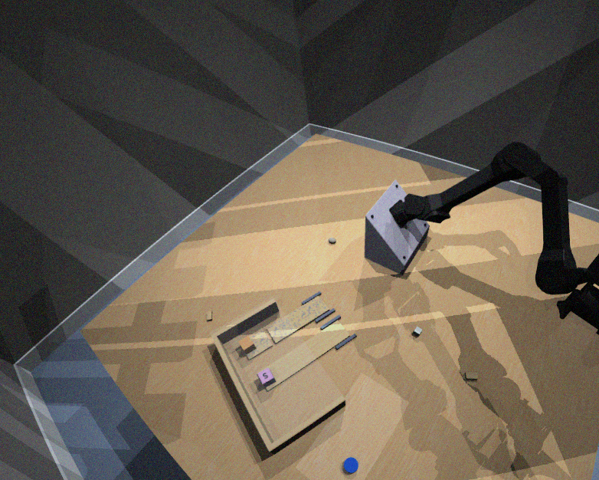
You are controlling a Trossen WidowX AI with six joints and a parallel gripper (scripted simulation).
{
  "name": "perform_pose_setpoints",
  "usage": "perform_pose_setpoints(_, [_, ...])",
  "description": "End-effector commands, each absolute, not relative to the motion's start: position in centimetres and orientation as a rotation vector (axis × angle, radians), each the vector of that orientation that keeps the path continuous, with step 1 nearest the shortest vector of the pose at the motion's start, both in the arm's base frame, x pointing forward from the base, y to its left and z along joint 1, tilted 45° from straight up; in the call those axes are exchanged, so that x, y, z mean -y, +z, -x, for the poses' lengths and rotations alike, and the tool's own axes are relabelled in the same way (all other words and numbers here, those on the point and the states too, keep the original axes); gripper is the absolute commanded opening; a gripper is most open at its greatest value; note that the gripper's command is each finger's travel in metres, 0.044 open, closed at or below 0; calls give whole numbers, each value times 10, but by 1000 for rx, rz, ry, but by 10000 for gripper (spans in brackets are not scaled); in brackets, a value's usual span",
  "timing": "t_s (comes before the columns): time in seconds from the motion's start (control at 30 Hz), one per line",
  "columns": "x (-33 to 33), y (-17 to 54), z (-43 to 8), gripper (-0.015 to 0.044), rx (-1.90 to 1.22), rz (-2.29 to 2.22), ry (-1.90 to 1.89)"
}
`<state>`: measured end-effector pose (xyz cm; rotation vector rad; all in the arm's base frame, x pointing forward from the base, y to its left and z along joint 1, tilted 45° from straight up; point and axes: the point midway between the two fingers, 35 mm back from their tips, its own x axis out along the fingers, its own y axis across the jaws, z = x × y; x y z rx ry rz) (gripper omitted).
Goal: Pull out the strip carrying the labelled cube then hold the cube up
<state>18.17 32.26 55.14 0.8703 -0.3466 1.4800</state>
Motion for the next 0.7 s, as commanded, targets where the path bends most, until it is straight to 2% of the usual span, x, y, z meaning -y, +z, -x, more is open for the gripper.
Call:
perform_pose_setpoints(0.0, [-319,500,-237,400,262,-735,1345])
perform_pose_setpoints(0.37, [-260,380,-343,400,27,-533,1060])
perform_pose_setpoints(0.67, [-175,278,-391,400,-185,-466,834])
